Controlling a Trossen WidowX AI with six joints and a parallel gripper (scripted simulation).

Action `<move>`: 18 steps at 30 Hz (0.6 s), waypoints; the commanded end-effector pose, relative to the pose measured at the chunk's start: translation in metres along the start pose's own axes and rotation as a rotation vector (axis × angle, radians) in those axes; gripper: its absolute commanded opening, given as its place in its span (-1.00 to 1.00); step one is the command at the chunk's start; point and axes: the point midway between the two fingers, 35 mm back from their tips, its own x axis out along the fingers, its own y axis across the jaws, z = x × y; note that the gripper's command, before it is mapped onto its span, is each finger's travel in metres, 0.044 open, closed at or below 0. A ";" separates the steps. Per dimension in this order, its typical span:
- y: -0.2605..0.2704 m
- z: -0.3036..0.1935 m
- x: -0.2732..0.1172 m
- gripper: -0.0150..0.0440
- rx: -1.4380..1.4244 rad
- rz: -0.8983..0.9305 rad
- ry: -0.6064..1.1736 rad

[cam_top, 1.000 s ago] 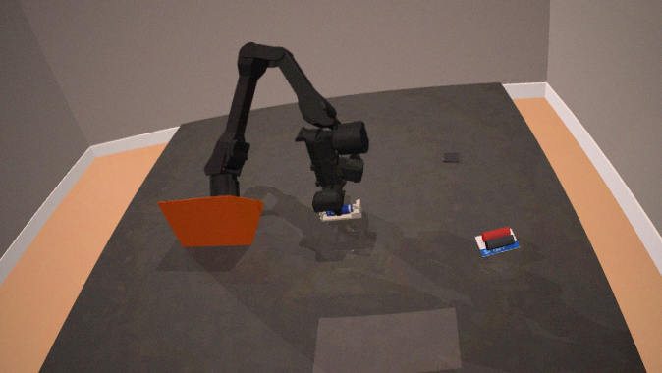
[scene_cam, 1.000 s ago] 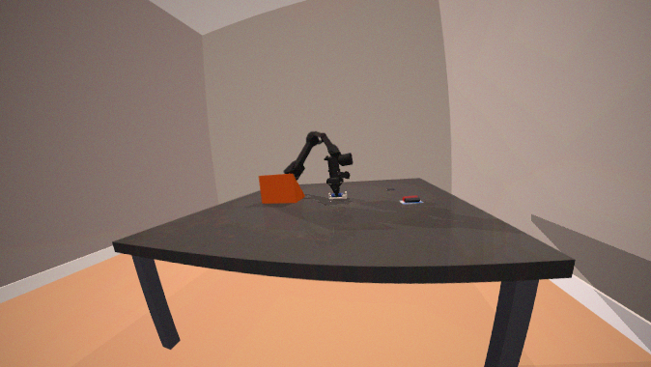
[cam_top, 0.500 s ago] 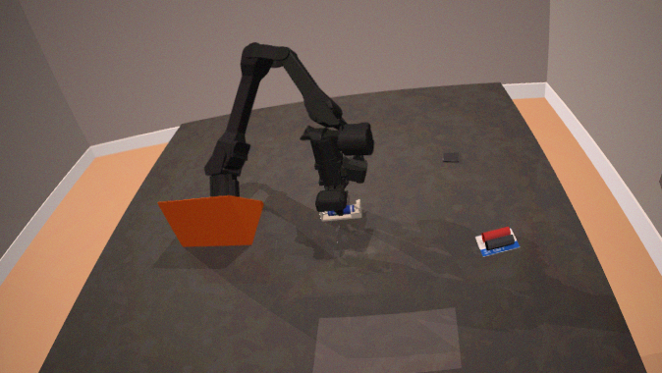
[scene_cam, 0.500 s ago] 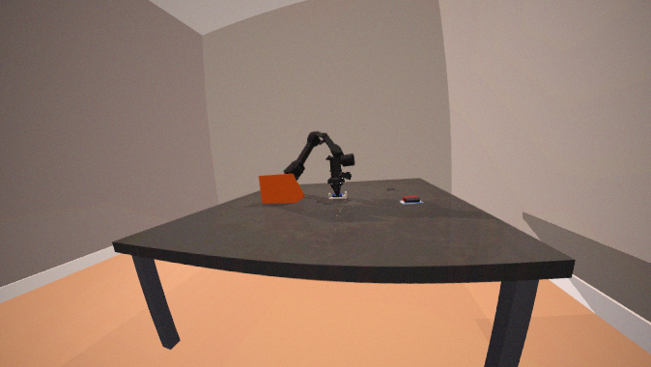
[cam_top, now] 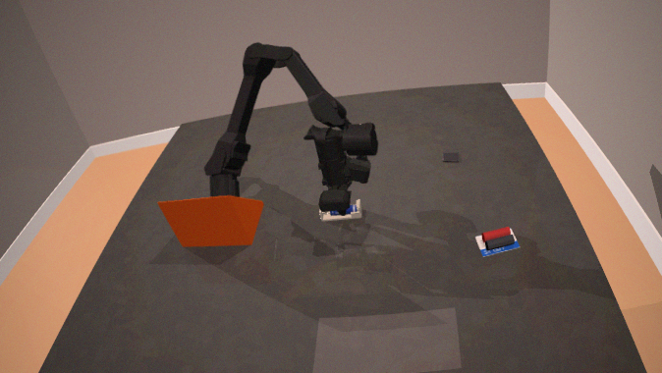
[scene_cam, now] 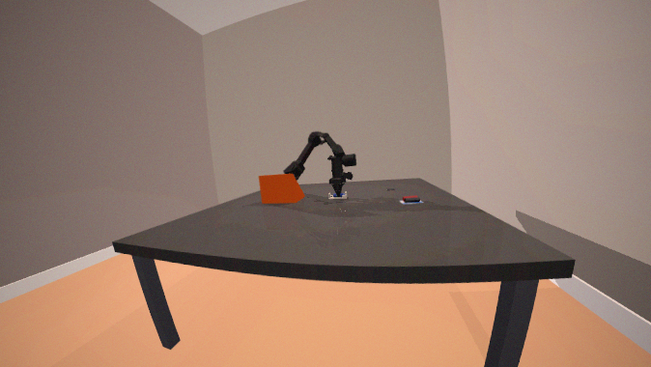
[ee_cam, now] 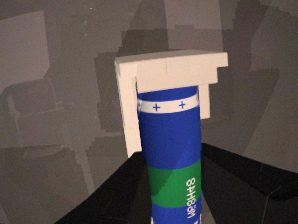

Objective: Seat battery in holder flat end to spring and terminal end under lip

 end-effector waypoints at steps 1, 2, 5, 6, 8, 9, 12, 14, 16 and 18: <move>0.000 0.003 0.000 -0.27 -0.002 0.000 -0.003; 0.000 0.002 0.000 -0.27 -0.002 0.000 -0.003; 0.000 0.002 0.000 -0.27 -0.002 0.000 -0.003; 0.000 0.002 0.000 -0.27 -0.002 0.000 -0.003; 0.000 0.002 0.000 -0.27 -0.002 0.000 -0.003; 0.000 0.002 0.000 -0.27 -0.002 0.000 -0.003; 0.000 0.003 0.000 -0.27 -0.003 0.000 -0.003; 0.000 0.003 0.000 -0.09 -0.003 0.000 -0.003; 0.000 0.003 0.000 0.08 -0.003 0.000 -0.003; 0.000 0.003 -0.001 0.08 -0.003 0.000 -0.003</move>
